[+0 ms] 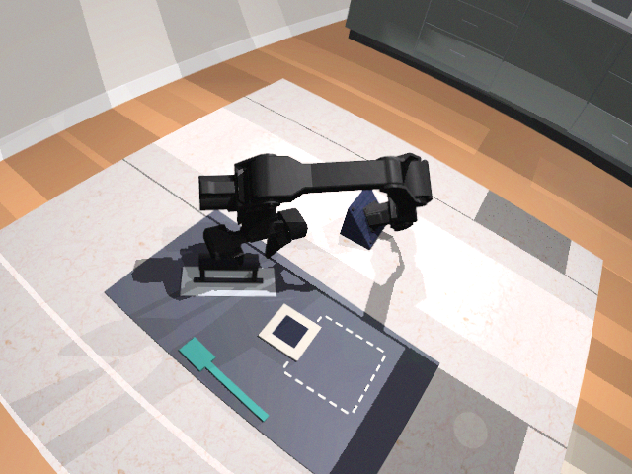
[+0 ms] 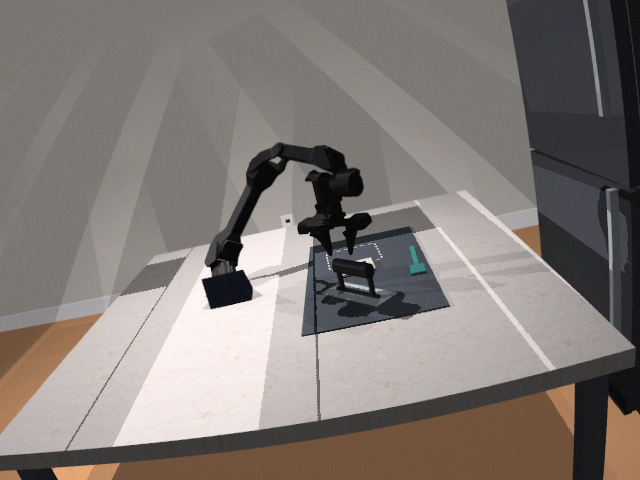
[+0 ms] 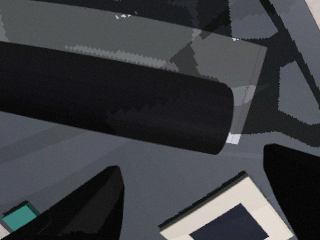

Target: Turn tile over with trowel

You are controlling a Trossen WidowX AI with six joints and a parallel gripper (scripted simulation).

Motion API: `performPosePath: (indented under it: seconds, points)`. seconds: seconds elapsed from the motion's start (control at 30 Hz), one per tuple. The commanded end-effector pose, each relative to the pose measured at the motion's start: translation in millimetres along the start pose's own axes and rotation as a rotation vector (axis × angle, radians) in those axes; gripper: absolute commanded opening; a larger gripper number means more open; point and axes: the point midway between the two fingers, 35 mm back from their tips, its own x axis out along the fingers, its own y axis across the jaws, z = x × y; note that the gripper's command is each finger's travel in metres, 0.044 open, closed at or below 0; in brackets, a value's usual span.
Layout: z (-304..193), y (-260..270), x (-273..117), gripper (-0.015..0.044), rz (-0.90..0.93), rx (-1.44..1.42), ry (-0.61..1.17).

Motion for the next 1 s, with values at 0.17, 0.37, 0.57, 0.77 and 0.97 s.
performPosePath:
  seconds: [0.17, 0.37, 0.57, 0.77, 0.97]
  points:
    - [7, 9, 0, 0.027, -0.009, 0.331, -0.004]
    - [9, 14, -2, 0.027, -0.008, 0.54, -0.005]
    - [12, 19, -4, 0.027, -0.007, 0.748, -0.007]
    - [15, 23, -6, 0.027, -0.006, 0.956, -0.008]
    - [18, 28, -8, 0.027, -0.005, 1.165, -0.009]
